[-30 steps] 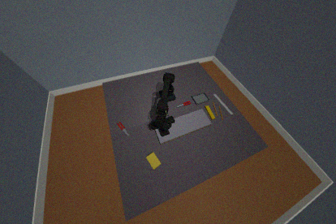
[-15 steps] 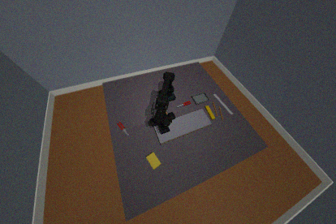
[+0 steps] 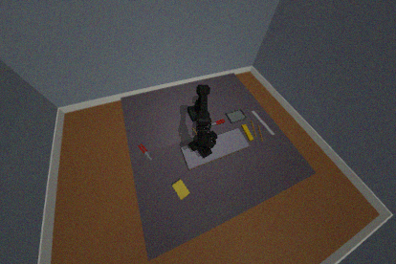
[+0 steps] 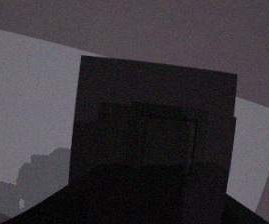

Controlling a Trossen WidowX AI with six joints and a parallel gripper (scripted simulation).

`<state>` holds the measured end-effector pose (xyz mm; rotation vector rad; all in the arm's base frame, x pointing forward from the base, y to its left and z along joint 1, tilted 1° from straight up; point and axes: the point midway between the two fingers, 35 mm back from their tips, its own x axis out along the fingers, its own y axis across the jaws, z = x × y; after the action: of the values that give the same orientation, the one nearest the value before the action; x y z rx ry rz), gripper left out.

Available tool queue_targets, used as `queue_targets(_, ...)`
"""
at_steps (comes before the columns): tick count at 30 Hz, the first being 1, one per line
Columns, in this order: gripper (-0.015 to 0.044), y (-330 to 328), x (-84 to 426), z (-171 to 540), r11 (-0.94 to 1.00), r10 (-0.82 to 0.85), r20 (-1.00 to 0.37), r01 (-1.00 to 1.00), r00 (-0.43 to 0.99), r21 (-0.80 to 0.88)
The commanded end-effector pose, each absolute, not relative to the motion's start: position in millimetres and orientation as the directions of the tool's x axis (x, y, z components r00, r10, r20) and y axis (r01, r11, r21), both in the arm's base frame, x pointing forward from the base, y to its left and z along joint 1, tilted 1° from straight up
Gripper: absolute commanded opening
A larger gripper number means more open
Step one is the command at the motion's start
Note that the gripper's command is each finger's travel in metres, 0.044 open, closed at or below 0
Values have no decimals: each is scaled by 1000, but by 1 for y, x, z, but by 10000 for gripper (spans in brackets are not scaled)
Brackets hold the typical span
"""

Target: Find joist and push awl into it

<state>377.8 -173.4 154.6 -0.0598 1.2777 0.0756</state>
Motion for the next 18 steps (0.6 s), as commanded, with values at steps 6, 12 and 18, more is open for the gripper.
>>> queue_targets(6,0,-111,394,158,973,60,-953,-231,296,-10)
queue_targets(12,0,-69,400,156,945,89,-953,-326,289,-11)
queue_targets(18,0,-27,401,154,909,117,-953,-417,280,-11)
